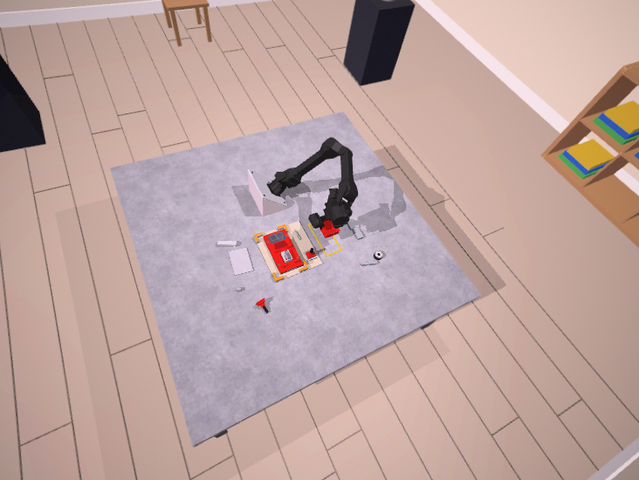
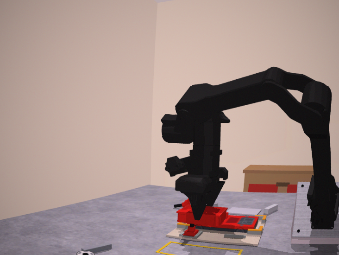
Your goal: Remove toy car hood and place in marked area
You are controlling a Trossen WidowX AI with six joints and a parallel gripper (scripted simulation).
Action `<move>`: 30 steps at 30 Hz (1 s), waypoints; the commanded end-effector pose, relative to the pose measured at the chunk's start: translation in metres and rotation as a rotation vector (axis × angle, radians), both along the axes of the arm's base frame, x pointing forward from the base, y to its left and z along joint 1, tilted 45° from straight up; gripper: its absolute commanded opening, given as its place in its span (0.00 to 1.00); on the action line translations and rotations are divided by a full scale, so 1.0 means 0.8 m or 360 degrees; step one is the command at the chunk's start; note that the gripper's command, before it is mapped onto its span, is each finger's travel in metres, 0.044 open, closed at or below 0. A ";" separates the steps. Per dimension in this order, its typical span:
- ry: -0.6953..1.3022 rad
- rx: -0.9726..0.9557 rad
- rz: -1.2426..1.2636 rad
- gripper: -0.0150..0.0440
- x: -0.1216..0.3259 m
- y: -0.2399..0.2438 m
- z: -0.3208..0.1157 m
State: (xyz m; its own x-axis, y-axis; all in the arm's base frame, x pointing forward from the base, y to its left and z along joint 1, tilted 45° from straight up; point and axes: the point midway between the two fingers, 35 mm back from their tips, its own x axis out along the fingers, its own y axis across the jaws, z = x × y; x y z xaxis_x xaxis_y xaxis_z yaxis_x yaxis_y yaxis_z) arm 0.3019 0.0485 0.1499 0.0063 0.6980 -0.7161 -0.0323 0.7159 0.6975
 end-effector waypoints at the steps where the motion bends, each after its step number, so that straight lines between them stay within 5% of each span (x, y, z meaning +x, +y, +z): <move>1: 0.0008 0.0005 -0.0004 0.25 0.000 0.004 -0.004; 30: 0.0007 0.0004 -0.0005 0.25 0.001 0.026 -0.026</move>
